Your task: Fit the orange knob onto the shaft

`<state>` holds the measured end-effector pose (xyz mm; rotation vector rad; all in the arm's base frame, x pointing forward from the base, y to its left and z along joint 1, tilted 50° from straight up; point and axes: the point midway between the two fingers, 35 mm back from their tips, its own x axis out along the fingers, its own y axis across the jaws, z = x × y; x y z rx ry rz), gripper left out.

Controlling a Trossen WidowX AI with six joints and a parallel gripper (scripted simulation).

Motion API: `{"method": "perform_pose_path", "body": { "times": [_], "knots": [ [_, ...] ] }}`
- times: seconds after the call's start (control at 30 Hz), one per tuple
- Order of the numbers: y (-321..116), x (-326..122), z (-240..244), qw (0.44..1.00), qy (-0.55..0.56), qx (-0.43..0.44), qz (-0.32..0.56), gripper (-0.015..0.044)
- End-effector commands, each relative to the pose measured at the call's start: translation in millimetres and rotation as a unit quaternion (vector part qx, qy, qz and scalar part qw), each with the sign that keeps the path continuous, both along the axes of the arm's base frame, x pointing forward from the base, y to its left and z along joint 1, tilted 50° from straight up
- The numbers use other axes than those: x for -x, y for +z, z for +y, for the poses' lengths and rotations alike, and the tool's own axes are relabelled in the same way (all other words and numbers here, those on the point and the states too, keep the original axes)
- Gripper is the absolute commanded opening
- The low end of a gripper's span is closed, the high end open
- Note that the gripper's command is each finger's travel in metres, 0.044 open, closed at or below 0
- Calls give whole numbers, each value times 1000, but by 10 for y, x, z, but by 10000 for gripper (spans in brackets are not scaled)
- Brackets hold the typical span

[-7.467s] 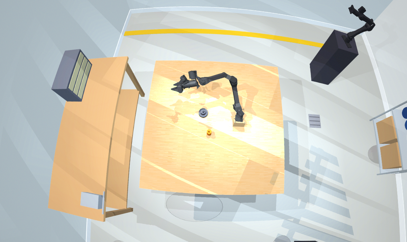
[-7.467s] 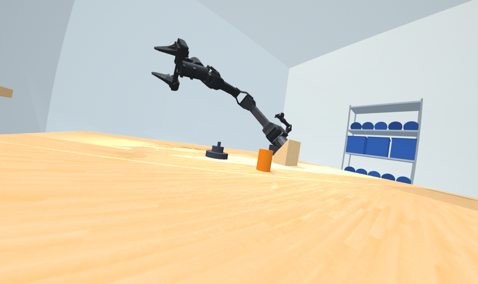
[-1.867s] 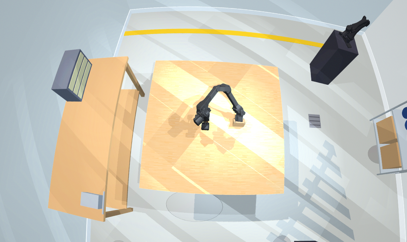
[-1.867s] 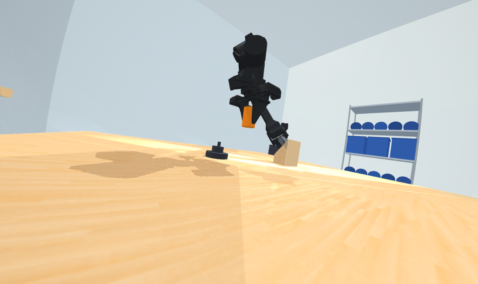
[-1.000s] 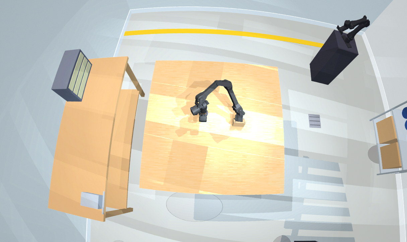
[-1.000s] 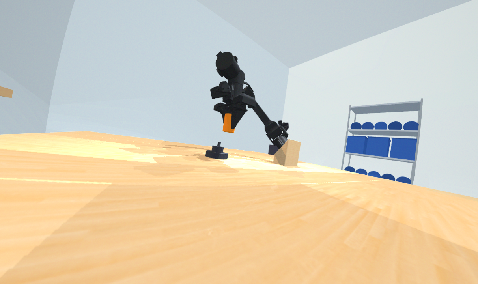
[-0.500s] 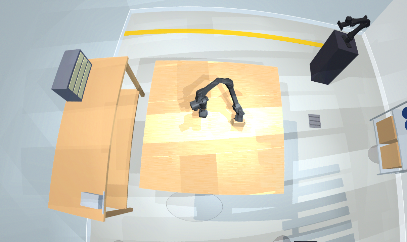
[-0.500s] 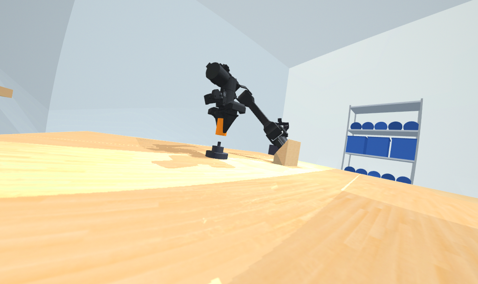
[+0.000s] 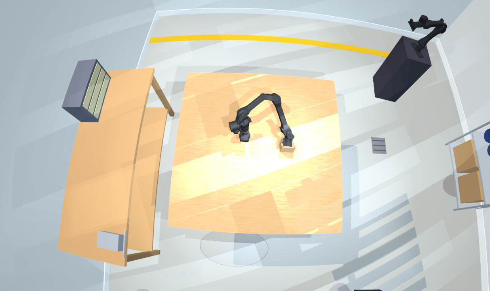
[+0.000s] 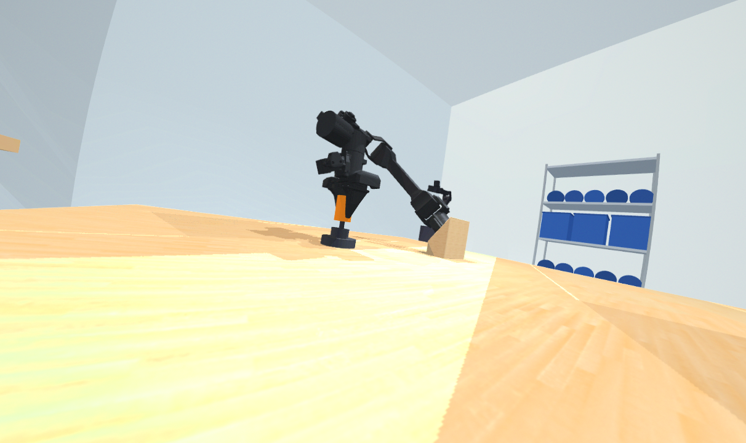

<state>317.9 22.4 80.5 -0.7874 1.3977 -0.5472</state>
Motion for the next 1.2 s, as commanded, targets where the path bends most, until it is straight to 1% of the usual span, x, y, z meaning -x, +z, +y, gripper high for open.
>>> {"method": "perform_pose_path", "body": {
  "times": [0.0,0.8,0.9,1.07,1.17],
  "knots": [
    [15,-9,16,1000,4,0,-3,0],
    [18,3,40,1000,3,0,-3,0],
    [17,2,41,1000,19,3,14,0],
    [9,-7,24,995,69,13,72,0],
    [3,-10,13,995,71,13,75,0]
  ]
}}
